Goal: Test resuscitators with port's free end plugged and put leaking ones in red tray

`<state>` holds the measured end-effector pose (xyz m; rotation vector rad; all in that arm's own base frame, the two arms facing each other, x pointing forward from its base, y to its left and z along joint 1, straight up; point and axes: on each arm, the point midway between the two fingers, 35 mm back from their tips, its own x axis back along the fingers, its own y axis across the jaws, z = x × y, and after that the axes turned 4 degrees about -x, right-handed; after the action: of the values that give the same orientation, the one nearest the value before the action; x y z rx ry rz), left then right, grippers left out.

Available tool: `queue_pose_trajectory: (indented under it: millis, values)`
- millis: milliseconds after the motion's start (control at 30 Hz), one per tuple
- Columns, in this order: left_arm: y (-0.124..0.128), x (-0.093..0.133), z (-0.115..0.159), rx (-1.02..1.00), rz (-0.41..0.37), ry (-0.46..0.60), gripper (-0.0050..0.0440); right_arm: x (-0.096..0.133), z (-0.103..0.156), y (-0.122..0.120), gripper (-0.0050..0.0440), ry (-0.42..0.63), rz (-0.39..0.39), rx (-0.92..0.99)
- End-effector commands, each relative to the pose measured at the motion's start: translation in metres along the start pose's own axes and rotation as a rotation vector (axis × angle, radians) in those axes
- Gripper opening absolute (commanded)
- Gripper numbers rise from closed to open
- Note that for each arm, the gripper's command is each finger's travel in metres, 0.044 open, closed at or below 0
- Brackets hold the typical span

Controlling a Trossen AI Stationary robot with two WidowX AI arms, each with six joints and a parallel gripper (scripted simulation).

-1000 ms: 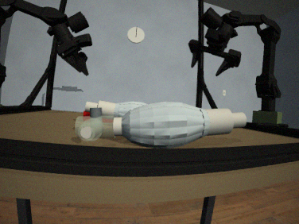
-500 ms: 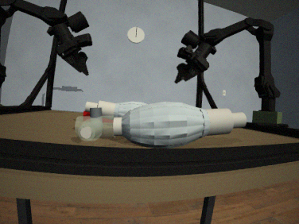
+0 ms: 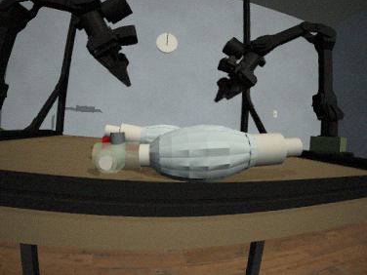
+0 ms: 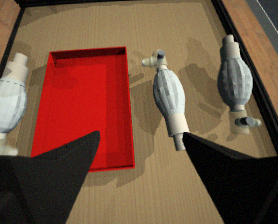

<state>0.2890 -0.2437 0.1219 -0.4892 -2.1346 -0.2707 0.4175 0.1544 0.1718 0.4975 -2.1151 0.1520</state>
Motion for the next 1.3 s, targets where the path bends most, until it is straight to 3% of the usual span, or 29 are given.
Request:
queue_pose_trajectory:
  millis: [0,367,567,933,1133,1267]
  values:
    - [-0.001,0.001,0.0,0.0,0.003,0.001,0.044,-0.003,-0.007,-0.003,0.0409,-0.001,-0.009,0.013]
    - [0.0,0.0,0.001,-0.002,0.001,0.001,0.044,-0.044,-0.044,-0.121,0.0409,-0.016,0.023,-0.006]
    - [0.0,0.0,0.001,-0.002,0.001,0.001,0.044,-0.044,-0.044,-0.121,0.0409,-0.016,0.023,-0.006]
    - [-0.001,0.0,0.001,-0.002,0.002,0.002,0.044,-0.076,-0.035,-0.251,0.0409,-0.045,0.051,-0.012]
    - [-0.001,0.0,0.001,-0.002,0.002,0.002,0.044,-0.076,-0.035,-0.251,0.0409,-0.045,0.051,-0.012]
    - [0.023,-0.022,-0.032,-0.022,0.005,0.025,0.044,-0.071,-0.03,-0.252,0.0409,-0.036,0.064,-0.034]
